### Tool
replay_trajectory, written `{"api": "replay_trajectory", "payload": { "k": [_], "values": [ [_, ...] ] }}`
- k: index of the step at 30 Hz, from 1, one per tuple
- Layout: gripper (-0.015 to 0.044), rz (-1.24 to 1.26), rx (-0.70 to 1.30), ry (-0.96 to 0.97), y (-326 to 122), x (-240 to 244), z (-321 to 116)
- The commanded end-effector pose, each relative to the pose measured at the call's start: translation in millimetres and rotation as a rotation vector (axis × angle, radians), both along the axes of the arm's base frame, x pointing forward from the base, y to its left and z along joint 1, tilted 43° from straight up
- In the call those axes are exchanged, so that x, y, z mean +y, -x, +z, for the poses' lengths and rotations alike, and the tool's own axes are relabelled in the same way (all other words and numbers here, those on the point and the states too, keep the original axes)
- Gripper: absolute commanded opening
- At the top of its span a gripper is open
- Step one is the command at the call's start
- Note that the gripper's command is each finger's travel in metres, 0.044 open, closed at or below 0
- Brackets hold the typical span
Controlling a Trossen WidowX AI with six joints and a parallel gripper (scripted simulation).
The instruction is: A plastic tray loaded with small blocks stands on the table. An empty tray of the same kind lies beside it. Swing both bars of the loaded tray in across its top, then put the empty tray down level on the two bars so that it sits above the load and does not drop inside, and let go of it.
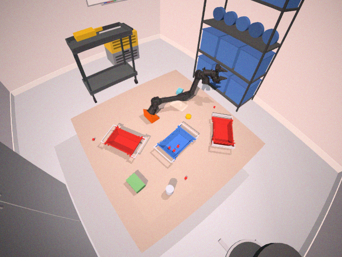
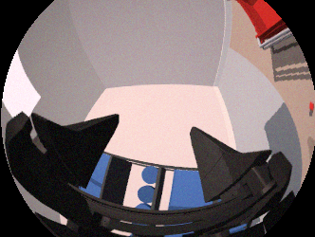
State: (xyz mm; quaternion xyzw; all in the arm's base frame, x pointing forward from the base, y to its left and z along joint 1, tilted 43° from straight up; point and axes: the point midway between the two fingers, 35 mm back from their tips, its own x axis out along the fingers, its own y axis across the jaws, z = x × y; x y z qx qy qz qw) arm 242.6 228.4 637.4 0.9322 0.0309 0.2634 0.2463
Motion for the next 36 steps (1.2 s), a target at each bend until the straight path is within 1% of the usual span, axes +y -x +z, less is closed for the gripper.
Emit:
{"api": "replay_trajectory", "payload": {
  "k": [1,8,10,12,18,25,30,36],
  "values": [
    [0.0374,0.0,0.0,0.0,0,0,0],
    [0.019,0.003,-0.004,-0.002,2,-1,1],
    [0.0137,0.024,-0.038,-0.021,18,-12,13],
    [0.0089,0.065,-0.084,-0.084,42,-29,30],
    [0.0089,0.213,-0.176,-0.378,93,-82,68],
    [0.0089,0.424,-0.258,-0.811,139,-181,96],
    [0.0089,0.565,-0.278,-1.121,146,-255,95],
    [0.0089,0.708,-0.265,-1.487,129,-337,75]
  ]
}}
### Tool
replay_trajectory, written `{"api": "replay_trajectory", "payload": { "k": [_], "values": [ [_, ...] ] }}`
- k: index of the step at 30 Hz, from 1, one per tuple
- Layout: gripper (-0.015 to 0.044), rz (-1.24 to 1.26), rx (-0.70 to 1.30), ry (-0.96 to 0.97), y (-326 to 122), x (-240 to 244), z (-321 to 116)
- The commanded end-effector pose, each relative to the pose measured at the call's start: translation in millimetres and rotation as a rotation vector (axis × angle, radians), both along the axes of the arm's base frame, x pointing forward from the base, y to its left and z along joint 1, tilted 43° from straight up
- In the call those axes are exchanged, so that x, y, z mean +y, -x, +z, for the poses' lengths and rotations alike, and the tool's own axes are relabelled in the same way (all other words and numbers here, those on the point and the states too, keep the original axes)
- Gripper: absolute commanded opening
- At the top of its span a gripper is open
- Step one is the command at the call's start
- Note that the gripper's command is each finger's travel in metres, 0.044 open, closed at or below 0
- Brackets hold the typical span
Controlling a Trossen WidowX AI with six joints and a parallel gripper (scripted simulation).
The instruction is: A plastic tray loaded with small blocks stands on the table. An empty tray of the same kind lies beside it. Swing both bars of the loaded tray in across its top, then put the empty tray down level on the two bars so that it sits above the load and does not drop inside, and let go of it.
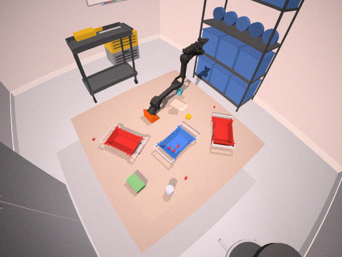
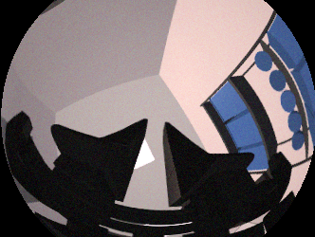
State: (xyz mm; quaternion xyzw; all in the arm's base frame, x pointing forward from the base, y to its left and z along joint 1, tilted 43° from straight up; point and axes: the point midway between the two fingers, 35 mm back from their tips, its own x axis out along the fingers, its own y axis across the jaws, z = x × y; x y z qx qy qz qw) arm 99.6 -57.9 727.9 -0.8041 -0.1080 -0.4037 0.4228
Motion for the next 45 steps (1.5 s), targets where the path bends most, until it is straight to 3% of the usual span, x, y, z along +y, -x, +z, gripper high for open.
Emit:
{"api": "replay_trajectory", "payload": {
  "k": [1,14,23,35,45],
  "values": [
    [0.0089,0.151,0.011,-0.268,-19,-63,-21],
    [0.0089,0.494,0.121,-0.906,-115,-160,-112],
    [0.0089,0.665,0.332,-1.416,-209,-172,-218],
    [0.0089,0.669,0.74,-2.063,-298,-104,-372],
    [0.0089,0.381,1.187,-2.548,-308,4,-491]
  ]
}}
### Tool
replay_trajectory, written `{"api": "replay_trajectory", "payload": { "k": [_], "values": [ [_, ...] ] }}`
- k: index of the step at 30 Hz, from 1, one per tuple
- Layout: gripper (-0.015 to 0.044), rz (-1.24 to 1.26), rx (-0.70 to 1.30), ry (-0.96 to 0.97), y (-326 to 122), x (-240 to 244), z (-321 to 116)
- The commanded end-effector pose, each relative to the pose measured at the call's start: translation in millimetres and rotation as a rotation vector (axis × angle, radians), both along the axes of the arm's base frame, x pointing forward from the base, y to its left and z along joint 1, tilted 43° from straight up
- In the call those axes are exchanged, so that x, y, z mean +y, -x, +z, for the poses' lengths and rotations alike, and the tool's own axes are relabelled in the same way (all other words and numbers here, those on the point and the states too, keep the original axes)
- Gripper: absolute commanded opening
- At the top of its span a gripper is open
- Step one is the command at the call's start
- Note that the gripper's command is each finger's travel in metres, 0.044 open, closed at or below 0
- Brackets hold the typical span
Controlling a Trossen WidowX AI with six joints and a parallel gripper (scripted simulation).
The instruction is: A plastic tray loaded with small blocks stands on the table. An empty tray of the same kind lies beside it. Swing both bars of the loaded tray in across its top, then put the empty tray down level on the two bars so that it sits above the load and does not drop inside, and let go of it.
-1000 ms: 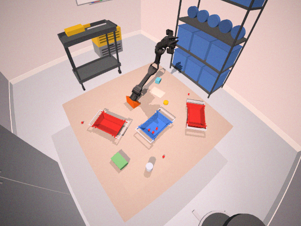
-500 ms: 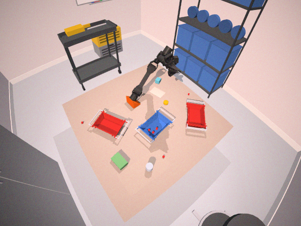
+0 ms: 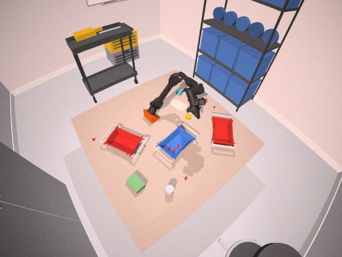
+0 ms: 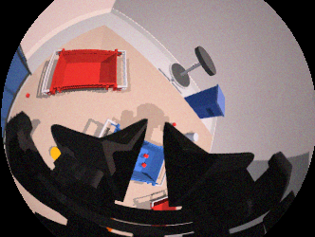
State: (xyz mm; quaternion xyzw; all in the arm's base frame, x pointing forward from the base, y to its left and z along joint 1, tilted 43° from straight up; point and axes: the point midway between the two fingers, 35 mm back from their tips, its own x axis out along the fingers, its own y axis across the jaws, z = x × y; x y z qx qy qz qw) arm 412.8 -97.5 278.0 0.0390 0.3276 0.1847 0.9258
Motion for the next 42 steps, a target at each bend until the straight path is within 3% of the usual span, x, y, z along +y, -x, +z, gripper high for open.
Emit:
{"api": "replay_trajectory", "payload": {
  "k": [1,10,23,42],
  "values": [
    [0.0089,0.09,0.265,-0.146,8,56,-52],
    [0.0089,0.22,0.82,-0.307,57,153,-123],
    [0.0089,0.222,0.831,-0.309,58,157,-126],
    [0.0089,0.223,0.83,-0.312,59,195,-167]
  ]
}}
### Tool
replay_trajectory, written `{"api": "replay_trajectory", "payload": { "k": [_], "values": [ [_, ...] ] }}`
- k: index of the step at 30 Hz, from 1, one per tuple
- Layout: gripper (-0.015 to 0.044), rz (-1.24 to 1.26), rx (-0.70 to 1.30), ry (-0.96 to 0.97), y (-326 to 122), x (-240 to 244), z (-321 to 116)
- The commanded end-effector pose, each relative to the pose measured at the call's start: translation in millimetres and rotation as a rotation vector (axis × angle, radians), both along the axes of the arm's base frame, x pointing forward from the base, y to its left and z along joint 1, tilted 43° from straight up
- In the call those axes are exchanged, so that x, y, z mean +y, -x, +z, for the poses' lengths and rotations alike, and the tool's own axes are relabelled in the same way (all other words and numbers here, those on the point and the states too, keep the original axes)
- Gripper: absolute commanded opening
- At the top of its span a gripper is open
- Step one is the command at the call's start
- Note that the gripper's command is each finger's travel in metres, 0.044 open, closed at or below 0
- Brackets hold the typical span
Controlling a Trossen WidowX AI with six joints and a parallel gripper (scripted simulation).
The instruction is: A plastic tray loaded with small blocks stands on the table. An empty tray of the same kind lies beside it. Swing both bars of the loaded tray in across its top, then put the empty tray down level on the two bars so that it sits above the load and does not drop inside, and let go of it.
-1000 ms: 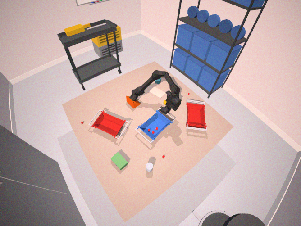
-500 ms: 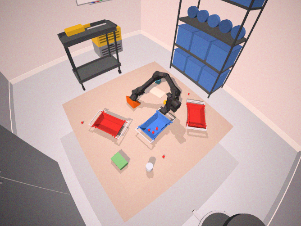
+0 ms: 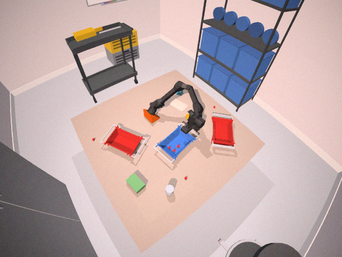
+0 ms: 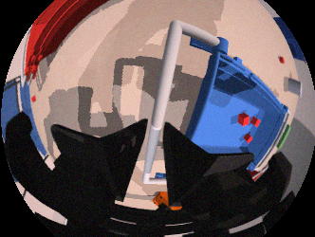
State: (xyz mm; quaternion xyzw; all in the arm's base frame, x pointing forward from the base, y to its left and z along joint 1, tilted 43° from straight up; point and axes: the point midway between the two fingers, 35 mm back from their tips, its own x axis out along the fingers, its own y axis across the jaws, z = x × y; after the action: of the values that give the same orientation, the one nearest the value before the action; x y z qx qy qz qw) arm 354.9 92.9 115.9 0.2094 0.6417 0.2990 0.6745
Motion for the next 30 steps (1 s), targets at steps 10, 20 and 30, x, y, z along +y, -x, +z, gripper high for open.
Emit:
{"api": "replay_trajectory", "payload": {
  "k": [10,20,30],
  "values": [
    [0.0089,-0.004,0.003,-0.004,-1,-18,3],
    [0.0089,-0.004,0.003,-0.002,-3,-43,-2],
    [0.0089,-0.004,0.003,-0.001,-7,-60,-31]
  ]
}}
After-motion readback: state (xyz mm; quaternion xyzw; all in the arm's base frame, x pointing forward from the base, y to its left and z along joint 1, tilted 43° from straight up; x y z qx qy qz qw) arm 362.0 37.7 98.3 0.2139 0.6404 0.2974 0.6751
